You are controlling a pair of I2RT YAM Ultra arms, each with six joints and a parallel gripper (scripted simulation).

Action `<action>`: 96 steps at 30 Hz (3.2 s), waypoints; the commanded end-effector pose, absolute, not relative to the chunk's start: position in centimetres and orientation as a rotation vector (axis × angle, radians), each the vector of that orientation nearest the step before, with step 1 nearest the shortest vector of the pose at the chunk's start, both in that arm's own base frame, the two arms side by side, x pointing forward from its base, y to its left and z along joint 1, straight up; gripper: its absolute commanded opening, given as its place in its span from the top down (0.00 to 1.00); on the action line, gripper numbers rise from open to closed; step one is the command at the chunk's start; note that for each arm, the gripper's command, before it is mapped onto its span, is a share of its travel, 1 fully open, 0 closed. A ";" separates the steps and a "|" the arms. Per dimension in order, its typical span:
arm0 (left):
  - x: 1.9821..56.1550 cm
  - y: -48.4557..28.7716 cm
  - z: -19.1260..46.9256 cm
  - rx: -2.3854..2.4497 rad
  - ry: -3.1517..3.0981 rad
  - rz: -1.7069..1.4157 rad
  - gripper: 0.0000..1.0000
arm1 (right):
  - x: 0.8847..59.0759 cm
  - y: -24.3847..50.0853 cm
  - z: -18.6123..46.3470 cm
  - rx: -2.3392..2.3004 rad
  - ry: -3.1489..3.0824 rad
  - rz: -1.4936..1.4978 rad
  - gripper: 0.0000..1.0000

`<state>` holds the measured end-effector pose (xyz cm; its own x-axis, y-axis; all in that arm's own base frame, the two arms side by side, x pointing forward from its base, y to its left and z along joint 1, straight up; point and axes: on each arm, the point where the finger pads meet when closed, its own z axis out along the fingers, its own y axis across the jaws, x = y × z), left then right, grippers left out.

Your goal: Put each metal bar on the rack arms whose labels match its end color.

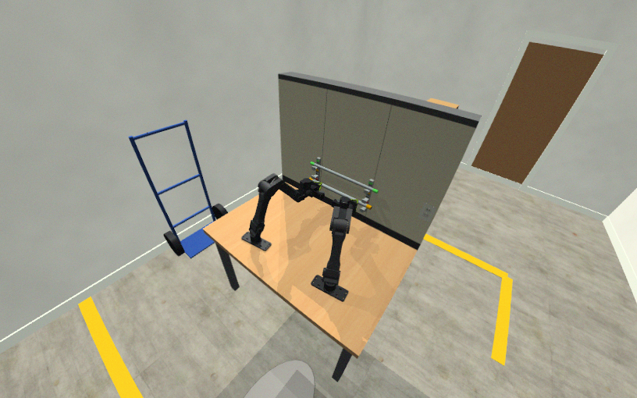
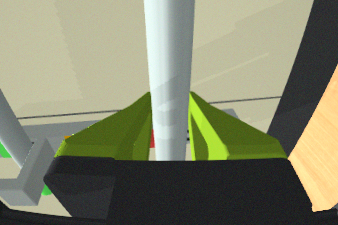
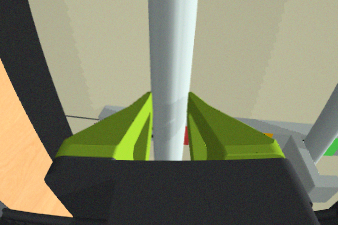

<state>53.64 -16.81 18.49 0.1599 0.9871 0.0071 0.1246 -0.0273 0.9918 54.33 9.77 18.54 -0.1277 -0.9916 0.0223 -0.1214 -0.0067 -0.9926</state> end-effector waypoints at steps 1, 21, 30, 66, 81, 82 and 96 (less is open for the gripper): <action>54.3 -16.7 24.2 1.281 1.090 1.089 1.00 | 55.0 9.6 24.2 -1.143 1.307 -1.307 1.00; 53.6 -16.6 24.8 1.281 1.090 1.089 1.00 | 54.3 9.7 24.7 -1.143 1.308 -1.307 1.00; 53.0 -16.5 24.8 1.281 1.090 1.089 1.00 | 53.7 9.8 24.7 -1.143 1.308 -1.307 1.00; 50.2 -16.1 23.5 1.281 1.091 1.089 1.00 | 50.9 10.1 23.3 -1.143 1.308 -1.307 1.00; 49.0 -15.9 23.3 1.281 1.091 1.089 1.00 | 49.7 10.3 22.9 -1.143 1.308 -1.307 1.00; 49.0 -15.9 23.4 1.281 1.091 1.089 1.00 | 49.7 10.3 23.1 -1.143 1.308 -1.307 1.00; 49.0 -15.9 25.0 1.281 1.091 1.089 1.00 | 49.7 10.3 24.7 -1.143 1.308 -1.307 1.00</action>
